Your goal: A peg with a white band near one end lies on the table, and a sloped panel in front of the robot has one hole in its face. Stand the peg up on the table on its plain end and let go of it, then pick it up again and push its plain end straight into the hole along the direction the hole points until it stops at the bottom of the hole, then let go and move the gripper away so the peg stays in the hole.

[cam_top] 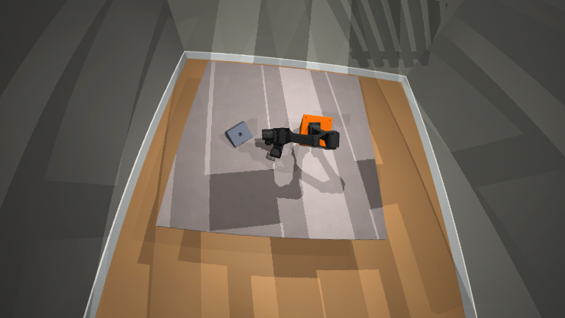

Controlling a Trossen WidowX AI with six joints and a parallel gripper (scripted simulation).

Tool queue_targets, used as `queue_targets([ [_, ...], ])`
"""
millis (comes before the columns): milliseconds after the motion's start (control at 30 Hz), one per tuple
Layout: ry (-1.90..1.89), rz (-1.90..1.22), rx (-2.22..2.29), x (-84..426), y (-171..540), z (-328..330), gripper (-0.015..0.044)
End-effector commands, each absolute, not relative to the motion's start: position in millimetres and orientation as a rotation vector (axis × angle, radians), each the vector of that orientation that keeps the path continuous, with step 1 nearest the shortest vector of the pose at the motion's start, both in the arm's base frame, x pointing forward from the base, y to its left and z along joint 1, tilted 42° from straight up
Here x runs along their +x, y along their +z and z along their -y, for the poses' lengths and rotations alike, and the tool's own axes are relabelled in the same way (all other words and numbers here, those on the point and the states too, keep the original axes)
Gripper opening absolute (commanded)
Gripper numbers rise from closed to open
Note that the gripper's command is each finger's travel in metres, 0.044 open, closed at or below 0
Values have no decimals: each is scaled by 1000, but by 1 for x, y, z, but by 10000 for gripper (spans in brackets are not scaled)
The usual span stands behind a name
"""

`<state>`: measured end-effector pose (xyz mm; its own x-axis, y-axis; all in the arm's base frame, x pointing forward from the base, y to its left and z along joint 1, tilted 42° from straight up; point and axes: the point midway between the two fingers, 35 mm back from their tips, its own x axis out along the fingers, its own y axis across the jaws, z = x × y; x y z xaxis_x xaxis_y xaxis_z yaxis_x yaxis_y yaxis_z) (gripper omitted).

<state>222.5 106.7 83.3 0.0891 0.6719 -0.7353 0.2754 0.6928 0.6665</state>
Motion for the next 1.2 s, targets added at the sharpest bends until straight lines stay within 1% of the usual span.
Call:
queue_targets([
  [0, 351, -1496, 819, 223, 84, -106, 0],
  [800, 340, -1503, 820, 220, 138, -51, 0],
  [1167, 291, -1492, 780, 232, 138, -45, 0],
])
